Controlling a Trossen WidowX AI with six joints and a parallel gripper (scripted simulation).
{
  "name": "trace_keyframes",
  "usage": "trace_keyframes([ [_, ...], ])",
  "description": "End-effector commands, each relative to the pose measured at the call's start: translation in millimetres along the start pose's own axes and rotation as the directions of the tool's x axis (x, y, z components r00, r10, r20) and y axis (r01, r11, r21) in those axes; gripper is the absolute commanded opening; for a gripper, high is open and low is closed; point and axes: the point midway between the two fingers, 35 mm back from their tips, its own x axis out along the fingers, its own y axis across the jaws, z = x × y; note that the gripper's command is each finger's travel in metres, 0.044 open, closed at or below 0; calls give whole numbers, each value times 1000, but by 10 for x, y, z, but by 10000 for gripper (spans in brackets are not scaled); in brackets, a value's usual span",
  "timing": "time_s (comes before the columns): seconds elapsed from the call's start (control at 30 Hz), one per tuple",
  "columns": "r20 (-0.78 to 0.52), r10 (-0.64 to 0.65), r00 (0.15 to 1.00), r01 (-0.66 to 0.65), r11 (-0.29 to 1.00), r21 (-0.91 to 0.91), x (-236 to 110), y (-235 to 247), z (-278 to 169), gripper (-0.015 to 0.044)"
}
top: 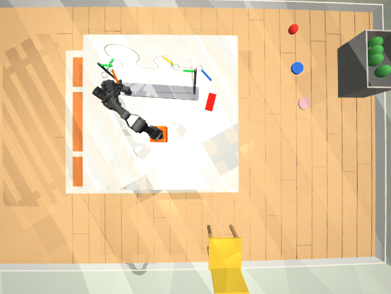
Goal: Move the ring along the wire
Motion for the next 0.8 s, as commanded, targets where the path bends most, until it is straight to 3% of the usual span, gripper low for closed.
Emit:
trace_keyframes([
  [0.0,0,-7,1000,7,1000,-3,29,-2,-64,-150],
  [0.53,0,-7,1000,7,1000,-3,30,-2,-66,-150],
  [0.77,-2,-4,1000,4,1000,-6,28,1,-64,34],
])
